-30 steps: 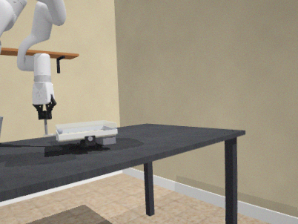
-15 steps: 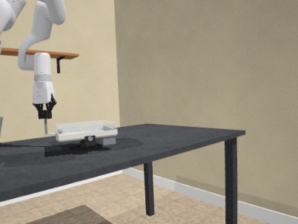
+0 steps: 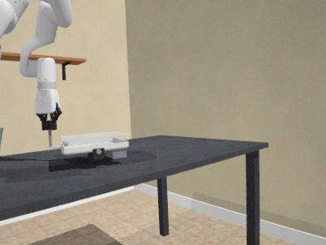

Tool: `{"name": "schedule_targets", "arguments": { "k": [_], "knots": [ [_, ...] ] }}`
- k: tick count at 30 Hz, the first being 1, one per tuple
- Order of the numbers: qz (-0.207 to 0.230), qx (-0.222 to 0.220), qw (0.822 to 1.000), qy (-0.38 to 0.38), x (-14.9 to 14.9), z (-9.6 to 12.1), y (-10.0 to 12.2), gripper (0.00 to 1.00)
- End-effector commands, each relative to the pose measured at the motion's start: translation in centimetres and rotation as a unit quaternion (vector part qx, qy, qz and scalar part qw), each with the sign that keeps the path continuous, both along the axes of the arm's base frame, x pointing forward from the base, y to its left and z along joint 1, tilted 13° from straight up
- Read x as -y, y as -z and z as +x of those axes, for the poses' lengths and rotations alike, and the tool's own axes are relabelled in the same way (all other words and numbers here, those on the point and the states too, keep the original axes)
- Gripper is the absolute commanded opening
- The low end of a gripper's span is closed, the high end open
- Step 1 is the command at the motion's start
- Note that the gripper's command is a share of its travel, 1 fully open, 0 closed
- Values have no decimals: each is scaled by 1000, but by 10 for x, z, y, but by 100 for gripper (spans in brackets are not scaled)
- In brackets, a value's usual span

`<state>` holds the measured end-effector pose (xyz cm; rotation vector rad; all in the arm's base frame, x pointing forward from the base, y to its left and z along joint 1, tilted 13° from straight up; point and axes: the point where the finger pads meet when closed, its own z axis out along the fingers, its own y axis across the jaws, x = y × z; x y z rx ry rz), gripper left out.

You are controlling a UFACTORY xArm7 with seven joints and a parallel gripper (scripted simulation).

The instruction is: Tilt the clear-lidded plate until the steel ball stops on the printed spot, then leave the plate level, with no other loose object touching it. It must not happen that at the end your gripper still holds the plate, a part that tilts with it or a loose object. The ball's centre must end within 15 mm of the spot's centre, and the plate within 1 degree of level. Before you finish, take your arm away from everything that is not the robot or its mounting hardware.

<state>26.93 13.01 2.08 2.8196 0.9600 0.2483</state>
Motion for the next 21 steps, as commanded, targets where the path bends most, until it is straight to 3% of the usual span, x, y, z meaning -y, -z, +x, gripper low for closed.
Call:
{"name": "schedule_targets", "arguments": {
  "k": [1, 21],
  "knots": [
    [1, 3, 1000, -1, -2, 2, -2, 0],
    [1, 3, 1000, -1, -1, 1, -2, 0]
  ]
}}
